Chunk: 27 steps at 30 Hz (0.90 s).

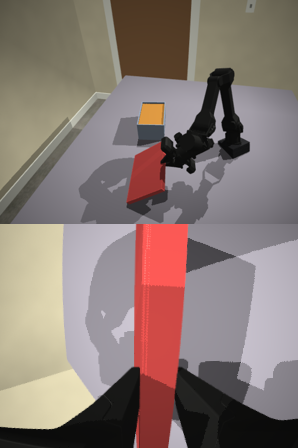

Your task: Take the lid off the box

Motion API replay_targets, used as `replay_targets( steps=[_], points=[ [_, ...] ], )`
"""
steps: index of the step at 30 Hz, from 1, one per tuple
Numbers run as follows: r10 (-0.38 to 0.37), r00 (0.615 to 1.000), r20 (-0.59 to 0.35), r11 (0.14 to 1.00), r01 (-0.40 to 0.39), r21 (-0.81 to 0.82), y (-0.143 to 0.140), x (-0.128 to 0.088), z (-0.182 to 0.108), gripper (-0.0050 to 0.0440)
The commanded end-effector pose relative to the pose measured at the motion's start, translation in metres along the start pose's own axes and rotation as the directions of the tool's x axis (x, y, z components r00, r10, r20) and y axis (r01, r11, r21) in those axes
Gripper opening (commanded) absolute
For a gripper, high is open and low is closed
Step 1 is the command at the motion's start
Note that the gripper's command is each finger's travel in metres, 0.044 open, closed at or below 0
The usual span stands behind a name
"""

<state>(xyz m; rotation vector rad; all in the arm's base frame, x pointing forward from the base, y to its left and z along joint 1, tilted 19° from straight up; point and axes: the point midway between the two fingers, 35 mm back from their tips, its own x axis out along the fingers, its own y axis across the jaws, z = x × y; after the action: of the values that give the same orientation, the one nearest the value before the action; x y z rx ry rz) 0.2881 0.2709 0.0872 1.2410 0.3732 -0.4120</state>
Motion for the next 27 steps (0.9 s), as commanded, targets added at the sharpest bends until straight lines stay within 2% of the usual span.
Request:
replay_targets(
  steps=[1,27],
  points=[
    [0.0,1.0,0.001,1.0,0.0,-0.007,-0.004,0.003,0.0,-0.005],
    [0.0,1.0,0.001,1.0,0.0,-0.007,-0.019,0.015,0.0,-0.005]
  ],
)
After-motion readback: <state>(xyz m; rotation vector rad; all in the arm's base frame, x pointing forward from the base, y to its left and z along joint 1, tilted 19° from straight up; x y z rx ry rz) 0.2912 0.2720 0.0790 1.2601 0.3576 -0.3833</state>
